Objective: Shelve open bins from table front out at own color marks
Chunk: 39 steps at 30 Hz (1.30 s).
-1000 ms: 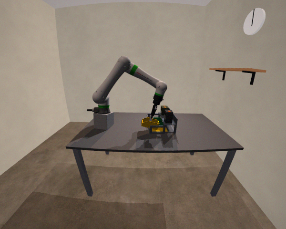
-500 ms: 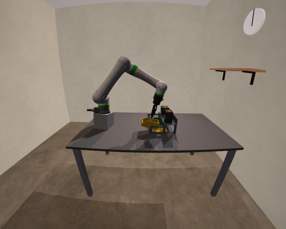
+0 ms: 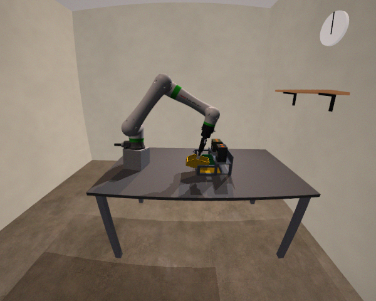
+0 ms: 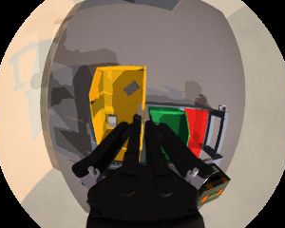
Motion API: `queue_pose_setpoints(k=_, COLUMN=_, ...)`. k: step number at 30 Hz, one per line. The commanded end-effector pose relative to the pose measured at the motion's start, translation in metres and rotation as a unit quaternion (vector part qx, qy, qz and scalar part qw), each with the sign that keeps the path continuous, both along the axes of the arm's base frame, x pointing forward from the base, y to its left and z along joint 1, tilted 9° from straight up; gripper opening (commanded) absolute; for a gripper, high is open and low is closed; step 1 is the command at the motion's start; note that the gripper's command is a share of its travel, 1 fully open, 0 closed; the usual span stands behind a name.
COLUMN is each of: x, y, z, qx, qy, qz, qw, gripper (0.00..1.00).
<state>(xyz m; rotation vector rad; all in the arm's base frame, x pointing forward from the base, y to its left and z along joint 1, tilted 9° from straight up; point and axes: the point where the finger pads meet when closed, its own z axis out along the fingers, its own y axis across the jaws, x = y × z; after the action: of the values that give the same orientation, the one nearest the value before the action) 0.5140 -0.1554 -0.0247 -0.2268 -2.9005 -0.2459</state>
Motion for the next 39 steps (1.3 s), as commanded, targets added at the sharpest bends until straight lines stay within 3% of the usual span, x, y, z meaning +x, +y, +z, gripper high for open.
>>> queue_pose_setpoints(k=1, x=0.0002, y=-0.0001, z=0.0002, qx=0.000, qy=0.000, qz=0.000, qw=1.000, gripper=0.00)
queue_pose_setpoints(k=39, x=0.0006, y=0.0007, z=-0.0059, qx=0.000, qy=0.000, qz=0.000, qw=1.000, gripper=0.00)
